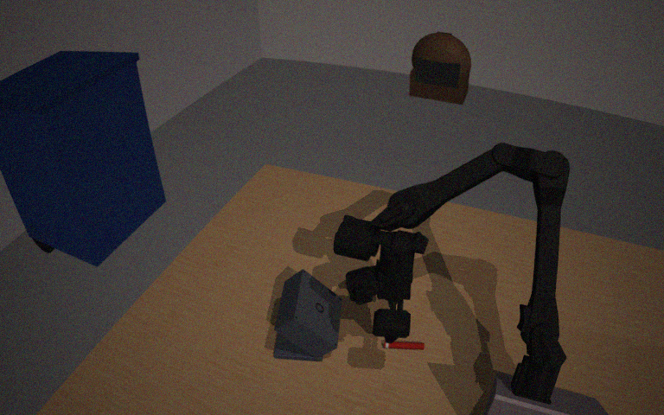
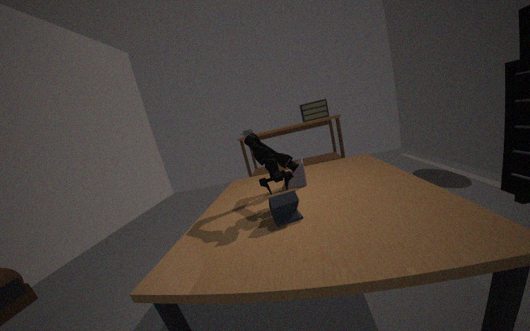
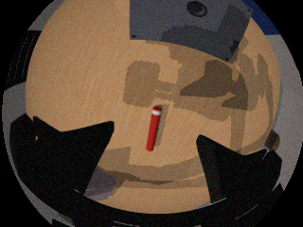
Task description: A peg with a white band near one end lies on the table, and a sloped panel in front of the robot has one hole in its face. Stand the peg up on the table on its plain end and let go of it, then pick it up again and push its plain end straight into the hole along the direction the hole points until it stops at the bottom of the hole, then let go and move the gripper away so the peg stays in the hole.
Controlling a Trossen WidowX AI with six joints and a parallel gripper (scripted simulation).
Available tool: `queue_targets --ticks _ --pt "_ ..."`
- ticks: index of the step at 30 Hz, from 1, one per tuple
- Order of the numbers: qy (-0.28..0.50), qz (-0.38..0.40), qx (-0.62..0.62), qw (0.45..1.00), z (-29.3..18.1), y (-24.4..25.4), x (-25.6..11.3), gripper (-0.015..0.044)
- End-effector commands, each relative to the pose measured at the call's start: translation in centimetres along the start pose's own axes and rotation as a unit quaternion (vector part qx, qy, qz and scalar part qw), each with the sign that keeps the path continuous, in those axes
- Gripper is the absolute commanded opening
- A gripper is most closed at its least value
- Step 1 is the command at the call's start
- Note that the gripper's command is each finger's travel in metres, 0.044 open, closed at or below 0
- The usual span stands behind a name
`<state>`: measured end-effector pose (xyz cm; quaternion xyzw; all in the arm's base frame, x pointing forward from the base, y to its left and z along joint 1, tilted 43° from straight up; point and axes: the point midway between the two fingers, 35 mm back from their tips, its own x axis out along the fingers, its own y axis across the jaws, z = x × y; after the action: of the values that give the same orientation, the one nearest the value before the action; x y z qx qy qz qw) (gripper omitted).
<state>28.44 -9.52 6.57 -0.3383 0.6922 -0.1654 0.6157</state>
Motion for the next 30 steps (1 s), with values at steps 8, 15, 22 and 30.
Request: queue_targets --ticks 8,15,22,30 --pt "0.003 -0.001 -0.005 1.000 -0.1 0.0 2.0 0.0440" --pt "0.003 -0.002 -0.005 1.000 -0.1 0.0 3.1 0.0440" --pt "0.003 -0.002 -0.005 1.000 -0.1 0.0 4.2 0.0440" --pt "0.004 -0.003 -0.005 1.000 -0.2 -0.1 5.5 0.0440"
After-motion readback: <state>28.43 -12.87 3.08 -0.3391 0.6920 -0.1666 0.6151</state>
